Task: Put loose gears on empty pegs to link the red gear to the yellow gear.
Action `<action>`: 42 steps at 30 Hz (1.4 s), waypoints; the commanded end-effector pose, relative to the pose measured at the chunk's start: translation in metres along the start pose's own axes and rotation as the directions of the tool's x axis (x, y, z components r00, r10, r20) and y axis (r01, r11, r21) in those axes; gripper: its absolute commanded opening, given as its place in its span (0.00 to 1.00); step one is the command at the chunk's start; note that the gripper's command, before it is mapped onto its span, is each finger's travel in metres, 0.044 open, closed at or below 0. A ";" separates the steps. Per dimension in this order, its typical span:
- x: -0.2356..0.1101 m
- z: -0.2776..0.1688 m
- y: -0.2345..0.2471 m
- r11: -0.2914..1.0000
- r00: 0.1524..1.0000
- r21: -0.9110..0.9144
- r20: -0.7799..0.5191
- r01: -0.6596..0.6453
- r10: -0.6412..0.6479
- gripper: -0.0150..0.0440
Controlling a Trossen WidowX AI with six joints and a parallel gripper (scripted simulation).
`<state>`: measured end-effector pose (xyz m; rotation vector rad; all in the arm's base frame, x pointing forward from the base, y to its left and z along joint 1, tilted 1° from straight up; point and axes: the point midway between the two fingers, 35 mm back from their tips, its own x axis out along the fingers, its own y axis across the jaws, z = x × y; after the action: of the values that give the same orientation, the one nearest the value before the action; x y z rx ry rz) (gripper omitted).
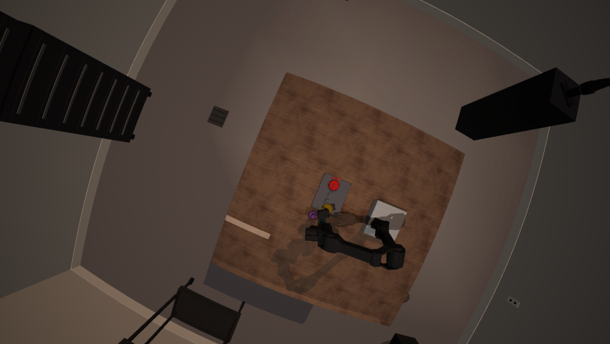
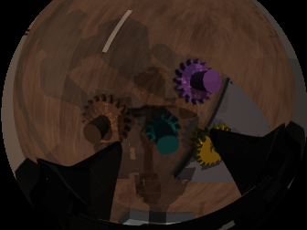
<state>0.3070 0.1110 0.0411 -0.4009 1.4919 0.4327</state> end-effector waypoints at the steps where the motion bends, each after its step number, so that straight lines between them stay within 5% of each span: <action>1: 0.006 -0.001 0.001 1.000 1.000 -0.002 -0.006 -0.007 0.007 1.00; 6: 0.006 -0.001 0.001 1.000 1.000 -0.002 -0.006 -0.007 0.007 1.00; 21: 0.006 -0.001 0.001 1.000 1.000 -0.002 -0.006 -0.007 0.007 0.33; 28: 0.006 -0.001 0.001 1.000 1.000 -0.002 -0.006 -0.007 0.007 0.25; 42: -0.020 0.003 0.000 1.000 1.000 -0.002 -0.006 -0.006 0.006 0.25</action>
<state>0.3070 0.1108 0.0490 -0.4004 1.5123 0.4336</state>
